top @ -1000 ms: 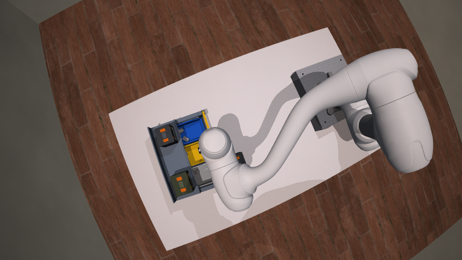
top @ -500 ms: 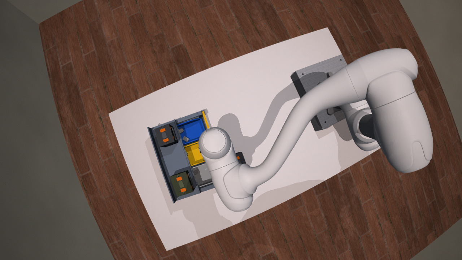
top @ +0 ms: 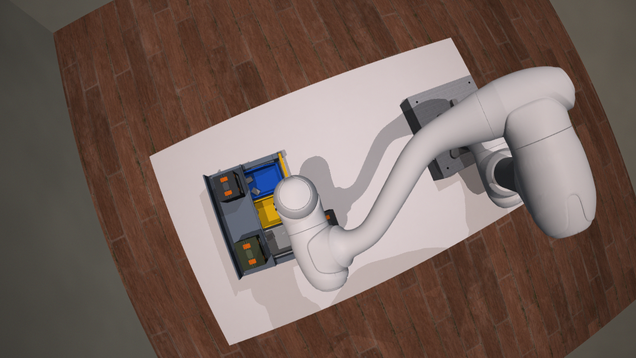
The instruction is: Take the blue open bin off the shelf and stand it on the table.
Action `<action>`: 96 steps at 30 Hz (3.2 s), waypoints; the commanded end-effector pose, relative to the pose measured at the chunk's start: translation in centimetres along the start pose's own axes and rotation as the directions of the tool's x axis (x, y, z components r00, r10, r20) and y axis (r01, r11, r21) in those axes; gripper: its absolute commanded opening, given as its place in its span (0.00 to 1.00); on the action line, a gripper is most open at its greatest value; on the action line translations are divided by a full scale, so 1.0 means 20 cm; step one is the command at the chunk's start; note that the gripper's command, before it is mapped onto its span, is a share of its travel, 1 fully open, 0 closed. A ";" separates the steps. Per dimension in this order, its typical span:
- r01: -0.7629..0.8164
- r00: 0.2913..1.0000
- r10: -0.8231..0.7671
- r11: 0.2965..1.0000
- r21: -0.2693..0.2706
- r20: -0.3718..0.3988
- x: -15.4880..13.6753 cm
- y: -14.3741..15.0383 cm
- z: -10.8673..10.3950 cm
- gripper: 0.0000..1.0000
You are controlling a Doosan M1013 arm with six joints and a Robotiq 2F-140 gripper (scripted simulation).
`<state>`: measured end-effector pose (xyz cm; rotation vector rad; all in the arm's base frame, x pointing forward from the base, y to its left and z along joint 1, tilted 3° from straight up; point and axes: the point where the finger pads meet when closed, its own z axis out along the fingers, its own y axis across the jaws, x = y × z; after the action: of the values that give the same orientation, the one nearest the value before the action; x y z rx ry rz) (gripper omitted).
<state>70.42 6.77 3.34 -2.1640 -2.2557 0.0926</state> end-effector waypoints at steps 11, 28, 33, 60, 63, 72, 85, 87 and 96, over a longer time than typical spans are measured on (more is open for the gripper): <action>0.000 1.000 0.000 1.000 0.000 0.000 0.01 0.00 0.15 0.28; 0.000 1.000 0.000 1.000 0.000 0.000 0.01 -0.01 0.37 0.28; 0.000 1.000 0.000 1.000 0.000 0.000 0.01 -0.01 0.37 0.28; 0.000 1.000 0.000 1.000 0.000 0.000 0.01 -0.01 0.34 0.28; 0.000 1.000 0.000 1.000 0.000 0.000 0.01 -0.01 0.33 0.28; 0.000 1.000 0.000 1.000 0.000 0.000 0.01 -0.01 0.33 0.28; 0.000 1.000 0.000 1.000 0.000 0.000 0.01 -0.01 0.32 0.28; 0.000 1.000 0.000 1.000 0.000 0.000 0.01 -0.01 0.32 0.28; 0.000 1.000 0.000 1.000 0.000 0.000 0.01 -0.01 0.31 0.28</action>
<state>69.94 6.77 -2.98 -2.1640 -2.2557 0.0926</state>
